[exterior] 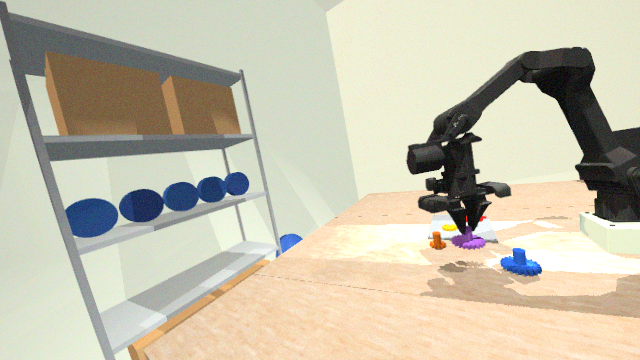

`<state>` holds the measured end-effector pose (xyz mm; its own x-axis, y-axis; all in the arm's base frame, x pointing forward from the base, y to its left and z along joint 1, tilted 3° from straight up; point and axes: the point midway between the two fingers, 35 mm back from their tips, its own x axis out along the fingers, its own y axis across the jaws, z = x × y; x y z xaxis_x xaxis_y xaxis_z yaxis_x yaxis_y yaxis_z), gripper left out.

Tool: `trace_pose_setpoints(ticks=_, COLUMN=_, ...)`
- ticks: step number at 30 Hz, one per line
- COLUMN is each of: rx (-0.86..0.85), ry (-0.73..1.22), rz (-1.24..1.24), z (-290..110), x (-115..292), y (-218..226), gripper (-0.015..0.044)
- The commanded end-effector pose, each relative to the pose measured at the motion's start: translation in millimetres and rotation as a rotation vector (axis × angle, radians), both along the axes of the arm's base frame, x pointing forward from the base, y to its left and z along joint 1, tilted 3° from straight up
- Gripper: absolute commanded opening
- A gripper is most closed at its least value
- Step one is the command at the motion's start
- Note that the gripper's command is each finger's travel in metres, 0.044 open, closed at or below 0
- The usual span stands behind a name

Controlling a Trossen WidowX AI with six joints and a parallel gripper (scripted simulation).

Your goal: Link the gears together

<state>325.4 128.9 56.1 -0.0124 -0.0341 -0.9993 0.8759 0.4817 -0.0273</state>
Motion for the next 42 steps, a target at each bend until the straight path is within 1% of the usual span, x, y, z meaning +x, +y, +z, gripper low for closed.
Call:
trace_pose_setpoints(ticks=1, rx=0.007, ry=-0.017, rz=-0.002, z=15.0, x=2.4, y=2.0, gripper=0.0000)
trace_pose_setpoints(ticks=31, rx=0.003, ry=-0.012, rz=0.002, z=90.8, x=-8.9, y=4.3, gripper=0.0000)
trace_pose_setpoints(ticks=36, rx=0.002, ry=-0.012, rz=0.003, z=92.0, x=-8.7, y=2.7, gripper=0.0000)
trace_pose_setpoints(ticks=42, rx=0.002, ry=-0.012, rz=0.004, z=87.5, x=-3.9, y=-11.5, gripper=0.0000)
